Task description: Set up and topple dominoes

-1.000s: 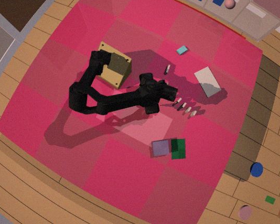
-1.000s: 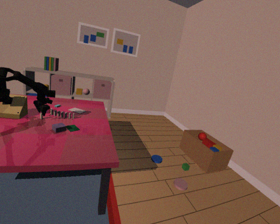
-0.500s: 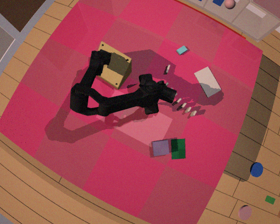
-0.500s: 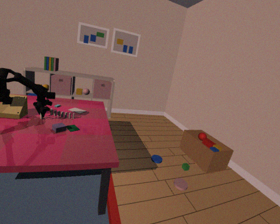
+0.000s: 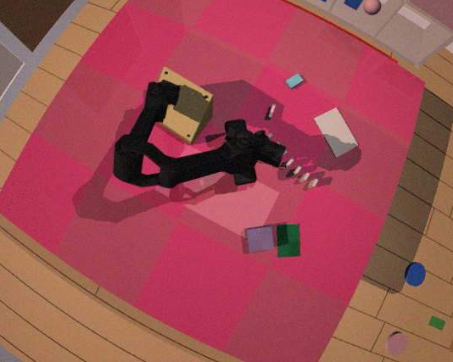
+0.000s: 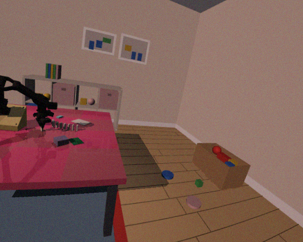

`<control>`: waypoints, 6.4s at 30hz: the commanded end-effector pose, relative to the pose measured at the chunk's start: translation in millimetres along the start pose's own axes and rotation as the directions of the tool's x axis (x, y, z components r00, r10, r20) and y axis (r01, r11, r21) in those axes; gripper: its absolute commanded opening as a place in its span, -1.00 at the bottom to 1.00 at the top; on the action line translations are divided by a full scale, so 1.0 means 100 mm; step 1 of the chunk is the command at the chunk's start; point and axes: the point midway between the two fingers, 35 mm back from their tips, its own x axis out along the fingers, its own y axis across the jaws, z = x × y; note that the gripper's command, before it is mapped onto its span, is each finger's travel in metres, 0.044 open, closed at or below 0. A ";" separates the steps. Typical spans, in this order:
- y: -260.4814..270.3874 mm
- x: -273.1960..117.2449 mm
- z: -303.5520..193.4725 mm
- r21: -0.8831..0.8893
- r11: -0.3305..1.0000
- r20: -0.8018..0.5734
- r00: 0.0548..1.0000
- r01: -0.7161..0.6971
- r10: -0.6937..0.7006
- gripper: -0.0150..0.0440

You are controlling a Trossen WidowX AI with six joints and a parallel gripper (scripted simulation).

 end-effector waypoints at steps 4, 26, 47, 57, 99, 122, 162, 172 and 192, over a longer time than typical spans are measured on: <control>-0.02 -0.39 0.08 -0.005 1.000 0.009 1.000 -0.005 0.005 -0.13; 0.34 -1.38 0.49 0.497 0.868 0.008 1.000 -0.011 0.008 -0.13; 0.78 -1.37 0.91 0.864 0.503 0.007 1.000 -0.009 0.006 -0.13; 0.78 -0.96 0.98 0.857 0.515 0.019 1.000 -0.025 0.018 -0.13; 0.77 -0.06 0.90 0.865 0.502 0.004 1.000 -0.003 0.000 1.00; 0.93 -1.14 1.08 0.982 0.190 0.009 1.000 -0.011 0.009 1.00; 1.25 0.12 1.36 0.864 -0.503 0.007 1.000 -0.005 0.002 1.00; 1.25 0.18 1.35 0.864 -0.503 0.007 1.000 -0.005 0.002 1.00; 1.25 0.18 1.35 0.864 -0.503 0.007 1.000 -0.005 0.002 -0.40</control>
